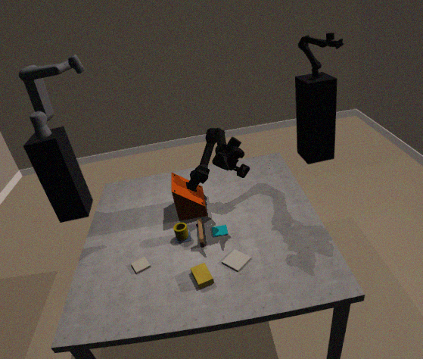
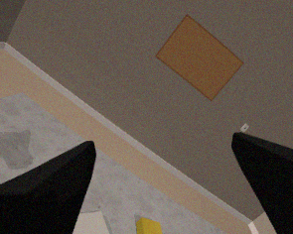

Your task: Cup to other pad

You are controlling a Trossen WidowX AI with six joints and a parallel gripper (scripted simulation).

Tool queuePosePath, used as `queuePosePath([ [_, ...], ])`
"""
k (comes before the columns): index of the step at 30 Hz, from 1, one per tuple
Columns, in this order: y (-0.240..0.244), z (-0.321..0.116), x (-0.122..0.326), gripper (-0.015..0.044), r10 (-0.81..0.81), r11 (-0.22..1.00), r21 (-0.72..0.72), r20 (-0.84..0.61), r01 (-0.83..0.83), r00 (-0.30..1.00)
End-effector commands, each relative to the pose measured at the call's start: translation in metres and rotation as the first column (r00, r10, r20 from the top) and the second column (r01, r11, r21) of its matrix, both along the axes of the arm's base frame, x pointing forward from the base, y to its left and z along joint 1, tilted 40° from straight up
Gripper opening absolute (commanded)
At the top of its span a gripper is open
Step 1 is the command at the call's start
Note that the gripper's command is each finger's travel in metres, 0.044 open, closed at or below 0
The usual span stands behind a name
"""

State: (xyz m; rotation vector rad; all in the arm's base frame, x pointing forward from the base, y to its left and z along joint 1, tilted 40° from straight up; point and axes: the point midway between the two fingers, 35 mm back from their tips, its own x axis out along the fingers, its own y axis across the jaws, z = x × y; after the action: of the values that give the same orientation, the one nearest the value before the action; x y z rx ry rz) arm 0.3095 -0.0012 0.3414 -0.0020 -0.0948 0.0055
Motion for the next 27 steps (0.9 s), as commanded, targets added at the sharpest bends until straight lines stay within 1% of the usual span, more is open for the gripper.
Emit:
queuePosePath([
  [1,-0.001,-0.003,0.002,0.0374,0.0,1.0,0.006,-0.013,0.0,1.0],
  [2,-0.003,-0.012,0.007,0.0347,0.002,1.0,0.026,-0.052,0.0,0.999],
  [5,-0.015,-0.063,0.031,0.0269,0.013,0.988,0.149,-0.268,0.029,0.963],
  [9,-0.035,-0.137,0.047,0.0167,0.045,0.934,0.322,-0.54,0.157,0.841],
  [13,-0.057,-0.206,0.046,0.0167,0.11,0.823,0.44,-0.743,0.358,0.66],
  [16,-0.071,-0.252,0.035,0.0167,0.19,0.696,0.479,-0.841,0.534,0.507],
  [19,-0.081,-0.293,0.018,0.0167,0.294,0.532,0.462,-0.887,0.709,0.357],
  [21,-0.085,-0.317,0.004,0.0167,0.375,0.407,0.416,-0.888,0.813,0.266],
  [24,-0.088,-0.346,-0.019,0.0167,0.506,0.208,0.294,-0.848,0.933,0.154],
  [27,-0.088,-0.369,-0.042,0.0167,0.64,0.012,0.115,-0.764,0.993,0.081],
])
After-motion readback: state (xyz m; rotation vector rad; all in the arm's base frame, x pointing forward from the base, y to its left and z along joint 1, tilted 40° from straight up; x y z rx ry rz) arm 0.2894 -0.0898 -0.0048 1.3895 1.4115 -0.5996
